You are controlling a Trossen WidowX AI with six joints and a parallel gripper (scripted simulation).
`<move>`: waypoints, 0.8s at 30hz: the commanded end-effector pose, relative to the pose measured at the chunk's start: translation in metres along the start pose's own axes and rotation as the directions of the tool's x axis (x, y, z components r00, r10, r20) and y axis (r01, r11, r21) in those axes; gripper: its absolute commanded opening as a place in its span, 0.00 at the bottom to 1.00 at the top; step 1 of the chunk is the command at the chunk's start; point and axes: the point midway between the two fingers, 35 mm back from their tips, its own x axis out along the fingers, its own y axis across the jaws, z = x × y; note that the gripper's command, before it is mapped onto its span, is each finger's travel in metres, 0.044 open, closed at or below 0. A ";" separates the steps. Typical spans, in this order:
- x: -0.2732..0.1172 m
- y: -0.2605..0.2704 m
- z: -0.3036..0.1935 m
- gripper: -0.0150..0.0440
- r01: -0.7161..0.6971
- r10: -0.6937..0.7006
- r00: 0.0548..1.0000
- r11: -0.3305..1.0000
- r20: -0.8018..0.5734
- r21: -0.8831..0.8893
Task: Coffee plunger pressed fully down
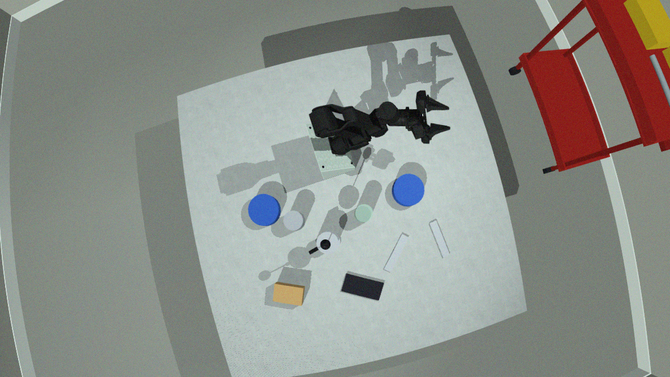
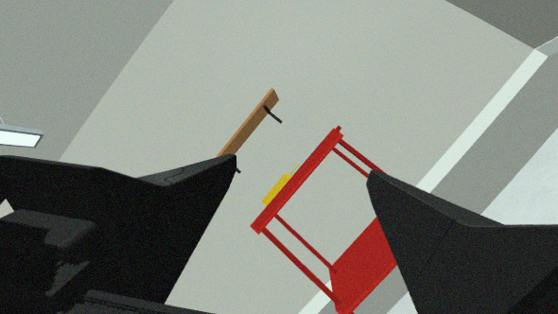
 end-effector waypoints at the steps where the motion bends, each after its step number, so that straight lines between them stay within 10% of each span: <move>1: 0.001 -0.001 -0.001 0.98 0.002 -0.003 1.000 1.000 -0.003 -0.013; 10: 0.037 -0.047 -0.009 1.00 0.124 -0.169 0.984 0.876 -0.057 -0.466; 24: 0.062 -0.174 0.102 1.00 0.384 -0.646 0.741 0.185 0.182 -0.905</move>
